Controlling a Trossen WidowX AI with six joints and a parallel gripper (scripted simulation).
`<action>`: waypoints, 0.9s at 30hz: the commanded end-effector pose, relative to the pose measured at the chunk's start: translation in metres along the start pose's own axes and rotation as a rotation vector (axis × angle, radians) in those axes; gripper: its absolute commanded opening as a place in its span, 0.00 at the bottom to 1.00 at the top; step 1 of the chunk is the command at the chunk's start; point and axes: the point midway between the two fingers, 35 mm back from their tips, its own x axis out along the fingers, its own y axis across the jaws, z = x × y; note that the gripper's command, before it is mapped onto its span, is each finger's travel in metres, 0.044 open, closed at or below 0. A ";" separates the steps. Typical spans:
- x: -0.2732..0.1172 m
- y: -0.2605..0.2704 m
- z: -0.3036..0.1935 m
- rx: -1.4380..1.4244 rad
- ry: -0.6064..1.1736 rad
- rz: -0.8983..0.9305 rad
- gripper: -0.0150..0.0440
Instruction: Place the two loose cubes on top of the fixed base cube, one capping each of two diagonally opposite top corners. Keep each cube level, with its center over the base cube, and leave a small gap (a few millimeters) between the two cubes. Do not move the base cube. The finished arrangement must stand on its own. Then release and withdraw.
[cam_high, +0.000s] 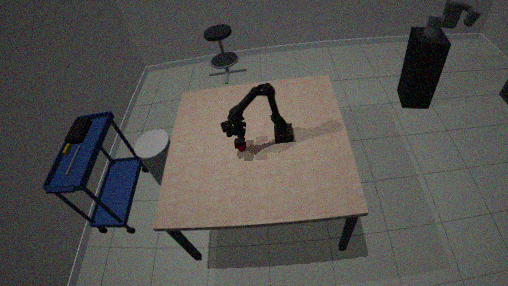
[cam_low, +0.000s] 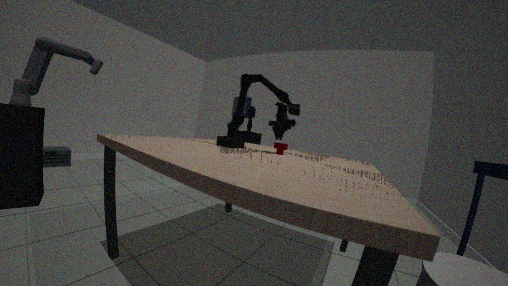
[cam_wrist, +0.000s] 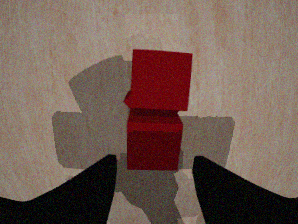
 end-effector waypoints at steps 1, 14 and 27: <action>-0.008 0.000 0.000 0.005 0.000 0.000 0.60; -0.031 0.000 0.000 0.005 0.000 0.000 0.60; -0.040 0.003 0.000 -0.002 -0.003 0.003 0.93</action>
